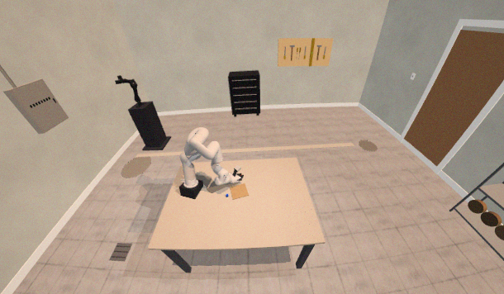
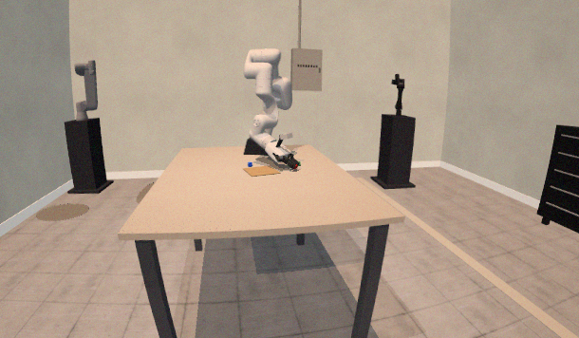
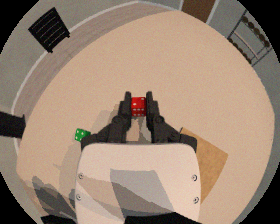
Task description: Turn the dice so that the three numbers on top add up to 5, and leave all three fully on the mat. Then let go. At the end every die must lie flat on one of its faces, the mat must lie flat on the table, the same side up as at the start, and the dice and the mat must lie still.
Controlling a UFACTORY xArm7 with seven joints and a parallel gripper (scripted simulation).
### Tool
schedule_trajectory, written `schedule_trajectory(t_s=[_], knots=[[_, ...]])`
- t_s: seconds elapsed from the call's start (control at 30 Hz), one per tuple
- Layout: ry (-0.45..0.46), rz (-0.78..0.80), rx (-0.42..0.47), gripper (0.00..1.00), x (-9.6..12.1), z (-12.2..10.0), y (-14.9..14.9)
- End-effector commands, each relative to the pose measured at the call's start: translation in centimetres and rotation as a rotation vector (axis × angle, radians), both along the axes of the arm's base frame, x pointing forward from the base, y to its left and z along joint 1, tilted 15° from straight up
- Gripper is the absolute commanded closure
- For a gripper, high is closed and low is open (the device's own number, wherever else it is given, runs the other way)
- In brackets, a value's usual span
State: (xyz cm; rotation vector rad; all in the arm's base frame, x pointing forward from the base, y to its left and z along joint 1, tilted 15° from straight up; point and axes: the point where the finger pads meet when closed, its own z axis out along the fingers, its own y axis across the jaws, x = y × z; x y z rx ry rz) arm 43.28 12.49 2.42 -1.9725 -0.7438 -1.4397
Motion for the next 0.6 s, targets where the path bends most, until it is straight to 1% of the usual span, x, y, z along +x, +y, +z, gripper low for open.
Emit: schedule_trajectory(t_s=[0.0, 0.57], knots=[[-0.002, -0.001, -0.001, 0.85, 0.09, -0.02, -0.03], [-0.002, -0.001, -0.001, 0.85, 0.15, -0.93, 0.21]])
